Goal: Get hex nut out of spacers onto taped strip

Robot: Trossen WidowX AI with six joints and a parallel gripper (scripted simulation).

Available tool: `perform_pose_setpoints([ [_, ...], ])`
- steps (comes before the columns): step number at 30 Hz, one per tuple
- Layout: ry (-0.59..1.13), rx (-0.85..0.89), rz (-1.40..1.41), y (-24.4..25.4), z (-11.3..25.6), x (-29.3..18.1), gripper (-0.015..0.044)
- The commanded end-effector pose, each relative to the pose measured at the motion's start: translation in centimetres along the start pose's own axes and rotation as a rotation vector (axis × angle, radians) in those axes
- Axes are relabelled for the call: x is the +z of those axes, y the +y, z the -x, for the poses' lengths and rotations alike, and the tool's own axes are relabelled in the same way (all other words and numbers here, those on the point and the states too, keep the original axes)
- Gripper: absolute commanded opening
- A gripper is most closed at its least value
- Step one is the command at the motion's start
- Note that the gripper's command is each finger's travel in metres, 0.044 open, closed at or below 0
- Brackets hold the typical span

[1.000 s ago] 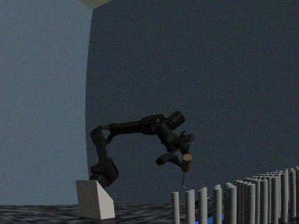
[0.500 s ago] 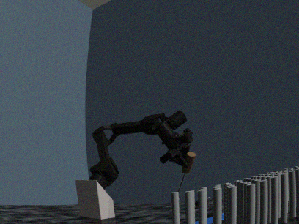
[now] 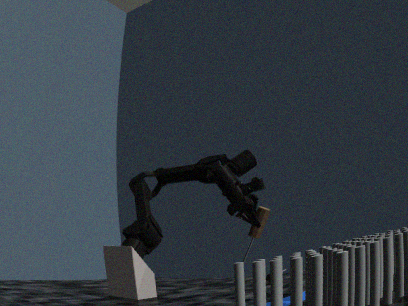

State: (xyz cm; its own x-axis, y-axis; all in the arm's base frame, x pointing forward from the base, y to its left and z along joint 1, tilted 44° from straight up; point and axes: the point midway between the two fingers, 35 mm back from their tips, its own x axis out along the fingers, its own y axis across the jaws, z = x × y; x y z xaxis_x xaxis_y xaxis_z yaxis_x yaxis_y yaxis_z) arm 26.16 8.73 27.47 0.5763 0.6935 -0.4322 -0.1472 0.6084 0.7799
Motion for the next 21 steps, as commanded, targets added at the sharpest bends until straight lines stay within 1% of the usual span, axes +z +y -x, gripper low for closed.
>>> perform_pose_setpoints([
  [1, -0.002, -0.029, 0.106, -0.9, -0.1, 0.2, 0.0],
  [21, 0.035, -0.152, 0.709, -4.7, -0.2, 1.0, 0.0],
])
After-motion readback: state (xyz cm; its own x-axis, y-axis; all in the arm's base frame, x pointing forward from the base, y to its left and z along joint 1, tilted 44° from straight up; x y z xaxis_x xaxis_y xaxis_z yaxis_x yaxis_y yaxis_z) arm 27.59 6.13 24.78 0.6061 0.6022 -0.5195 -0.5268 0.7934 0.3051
